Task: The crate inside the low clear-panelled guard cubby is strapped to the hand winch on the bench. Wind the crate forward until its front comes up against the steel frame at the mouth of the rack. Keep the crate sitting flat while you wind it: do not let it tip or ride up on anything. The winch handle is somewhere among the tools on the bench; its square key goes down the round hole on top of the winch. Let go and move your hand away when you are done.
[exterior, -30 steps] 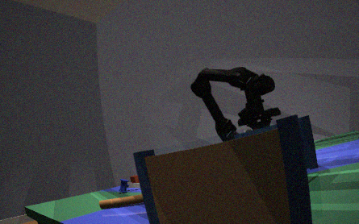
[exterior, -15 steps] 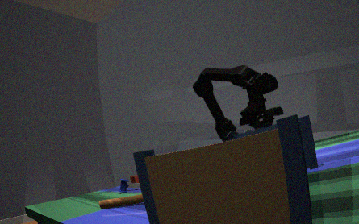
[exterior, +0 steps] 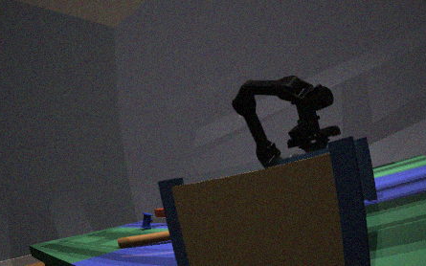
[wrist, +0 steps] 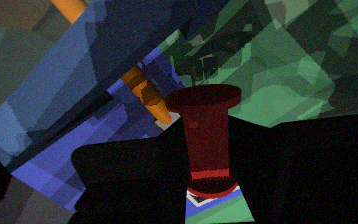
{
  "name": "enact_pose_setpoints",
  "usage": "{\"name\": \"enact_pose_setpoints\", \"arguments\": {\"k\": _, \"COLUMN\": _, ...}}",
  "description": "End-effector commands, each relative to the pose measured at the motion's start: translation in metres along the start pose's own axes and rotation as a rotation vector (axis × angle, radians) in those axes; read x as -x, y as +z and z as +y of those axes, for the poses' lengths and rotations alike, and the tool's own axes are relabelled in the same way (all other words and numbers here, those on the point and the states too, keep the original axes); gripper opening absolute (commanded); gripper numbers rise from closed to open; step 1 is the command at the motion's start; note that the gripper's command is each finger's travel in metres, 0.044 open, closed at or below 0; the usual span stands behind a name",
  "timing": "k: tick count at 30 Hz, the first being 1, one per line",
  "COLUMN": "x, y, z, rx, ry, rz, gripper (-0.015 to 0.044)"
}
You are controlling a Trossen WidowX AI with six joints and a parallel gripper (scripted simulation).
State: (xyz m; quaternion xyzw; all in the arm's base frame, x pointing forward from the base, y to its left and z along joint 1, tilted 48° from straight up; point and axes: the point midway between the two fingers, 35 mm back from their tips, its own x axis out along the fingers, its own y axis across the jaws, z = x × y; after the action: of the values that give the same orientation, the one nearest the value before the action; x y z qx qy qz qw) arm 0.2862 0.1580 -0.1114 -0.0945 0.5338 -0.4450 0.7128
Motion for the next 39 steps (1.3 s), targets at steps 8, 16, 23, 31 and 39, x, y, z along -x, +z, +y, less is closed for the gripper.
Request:
{"name": "enact_pose_setpoints", "arguments": {"k": 8, "x": -0.002, "y": -0.001, "z": 0.019, "rx": -0.013, "ry": 0.014, "rz": -0.003, "gripper": 0.0000}}
{"name": "enact_pose_setpoints", "arguments": {"k": 16, "x": -0.002, "y": -0.004, "z": 0.027, "rx": -0.014, "ry": 0.015, "rz": -0.003, "gripper": 0.0000}}
{"name": "enact_pose_setpoints", "arguments": {"k": 23, "x": -0.002, "y": -0.007, "z": 0.035, "rx": -0.014, "ry": 0.015, "rz": -0.003, "gripper": 0.0000}}
{"name": "enact_pose_setpoints", "arguments": {"k": 31, "x": -0.002, "y": -0.011, "z": 0.043, "rx": -0.014, "ry": 0.016, "rz": -0.003, "gripper": 0.0000}}
{"name": "enact_pose_setpoints", "arguments": {"k": 39, "x": -0.001, "y": -0.016, "z": 0.051, "rx": -0.014, "ry": 0.016, "rz": -0.003, "gripper": 0.0000}}
